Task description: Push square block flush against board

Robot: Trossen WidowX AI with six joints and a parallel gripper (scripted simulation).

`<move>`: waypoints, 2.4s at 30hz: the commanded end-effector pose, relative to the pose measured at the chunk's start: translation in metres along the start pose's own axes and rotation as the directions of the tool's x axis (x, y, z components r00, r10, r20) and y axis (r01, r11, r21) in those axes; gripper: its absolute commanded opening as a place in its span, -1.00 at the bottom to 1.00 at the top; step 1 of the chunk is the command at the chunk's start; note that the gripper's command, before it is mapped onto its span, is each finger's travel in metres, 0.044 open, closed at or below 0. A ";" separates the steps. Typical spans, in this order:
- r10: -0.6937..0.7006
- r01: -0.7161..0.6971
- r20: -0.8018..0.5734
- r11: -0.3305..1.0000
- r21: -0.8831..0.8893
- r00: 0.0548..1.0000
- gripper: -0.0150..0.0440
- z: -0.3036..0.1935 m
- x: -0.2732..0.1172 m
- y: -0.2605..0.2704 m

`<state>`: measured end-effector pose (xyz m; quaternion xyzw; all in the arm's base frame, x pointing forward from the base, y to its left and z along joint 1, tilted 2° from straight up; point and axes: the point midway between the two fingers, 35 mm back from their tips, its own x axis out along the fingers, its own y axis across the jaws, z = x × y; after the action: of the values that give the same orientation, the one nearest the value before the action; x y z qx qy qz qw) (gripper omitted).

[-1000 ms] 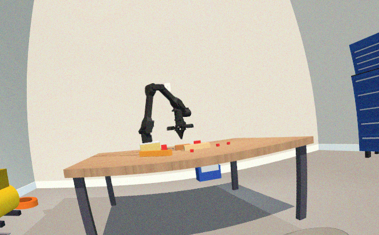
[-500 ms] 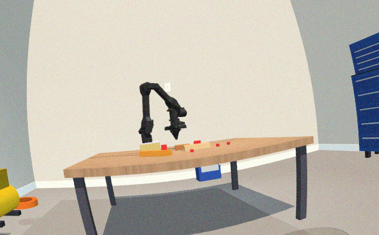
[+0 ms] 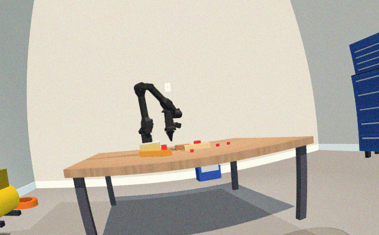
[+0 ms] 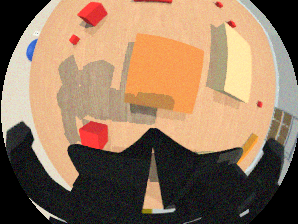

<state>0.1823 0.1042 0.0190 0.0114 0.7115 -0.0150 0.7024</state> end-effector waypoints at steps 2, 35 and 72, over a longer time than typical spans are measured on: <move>-0.002 0.003 -0.001 0.996 0.086 1.000 -0.49 -0.008 0.003 -0.006; -0.003 0.003 0.000 0.996 0.092 1.000 -0.49 0.005 0.056 -0.006; -0.003 0.003 0.003 0.996 0.092 1.000 -0.49 0.036 0.055 -0.008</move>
<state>0.2132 0.0957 -0.0358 0.0455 0.7100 -0.0481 0.7010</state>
